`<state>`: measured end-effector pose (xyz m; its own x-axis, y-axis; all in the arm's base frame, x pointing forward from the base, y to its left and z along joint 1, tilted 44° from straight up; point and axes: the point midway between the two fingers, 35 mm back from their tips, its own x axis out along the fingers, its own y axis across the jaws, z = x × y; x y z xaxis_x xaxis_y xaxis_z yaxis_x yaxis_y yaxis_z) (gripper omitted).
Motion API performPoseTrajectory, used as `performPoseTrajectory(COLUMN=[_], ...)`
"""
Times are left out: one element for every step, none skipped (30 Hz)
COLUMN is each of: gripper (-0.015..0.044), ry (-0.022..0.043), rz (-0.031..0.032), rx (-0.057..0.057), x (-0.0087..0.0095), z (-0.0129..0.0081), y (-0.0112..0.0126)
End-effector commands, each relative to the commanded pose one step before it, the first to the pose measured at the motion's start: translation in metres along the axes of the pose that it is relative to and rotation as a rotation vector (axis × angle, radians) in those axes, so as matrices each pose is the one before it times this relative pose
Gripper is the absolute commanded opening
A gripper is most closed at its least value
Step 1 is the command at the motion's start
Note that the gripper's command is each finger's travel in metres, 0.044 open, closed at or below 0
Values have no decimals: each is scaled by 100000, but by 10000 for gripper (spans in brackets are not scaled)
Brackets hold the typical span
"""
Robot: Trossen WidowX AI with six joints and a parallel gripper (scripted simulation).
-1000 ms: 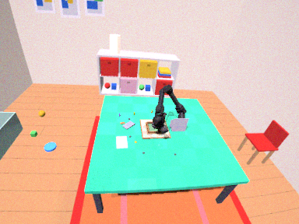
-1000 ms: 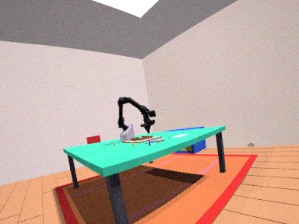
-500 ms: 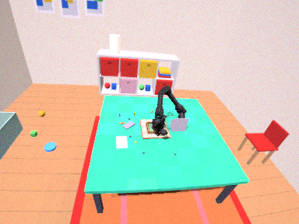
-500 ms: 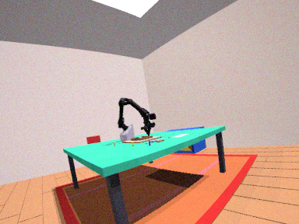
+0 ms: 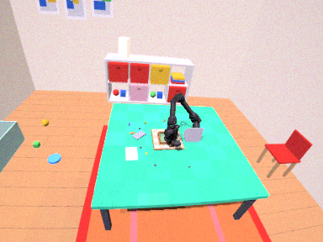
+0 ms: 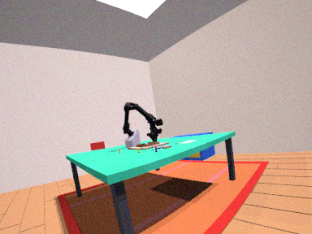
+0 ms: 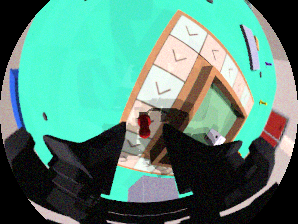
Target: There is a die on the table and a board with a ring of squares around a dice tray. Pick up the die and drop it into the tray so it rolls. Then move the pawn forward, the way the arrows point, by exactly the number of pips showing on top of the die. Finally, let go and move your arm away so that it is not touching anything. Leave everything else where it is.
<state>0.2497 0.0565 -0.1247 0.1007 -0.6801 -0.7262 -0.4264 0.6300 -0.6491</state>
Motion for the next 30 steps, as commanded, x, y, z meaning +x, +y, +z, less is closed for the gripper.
performPoseTrajectory(gripper=[315,341,368,394,420,440,440,440,440,440,440,440,440,440,440,440,440,440,440,440,440,440,440,440,440,440,440,440,440,440], ry=[-525,147,105,37,0,0,0,0,4,12,25,36,43,48,53,56,59,61,62,62,61,49,29,-1098,0,0,0,0,0,0], rz=[223,-138,-122,-47,0,0,0,0,7,19,26,23,14,4,-6,-16,-27,-38,-48,-59,-69,-66,-43,416,0,0,0,0,0,0], rx=[88,-266,-150,-48,0,0,0,0,501,1502,2502,3012,3011,3012,3012,3013,3013,3015,3015,3018,3019,2510,1507,-7133,0,0,0,0,0,0], x=[-2375,-1404,-853,-286,0,0,0,0,-159,-469,-755,-865,-816,-765,-712,-659,-604,-549,-493,-436,-380,-272,-144,610,0,0,0,0,0,0], z=[291,-31,-56,-25,0,0,0,0,-117,-356,-610,-756,-775,-791,-803,-813,-818,-821,-820,-816,-809,-663,-392,2134,0,0,0,0,0,0], y=[118,18,0,-2,0,0,0,0,-109,-326,-547,-669,-684,-701,-717,-735,-752,-769,-786,-802,-817,-691,-421,2061,0,0,0,0,0,0])
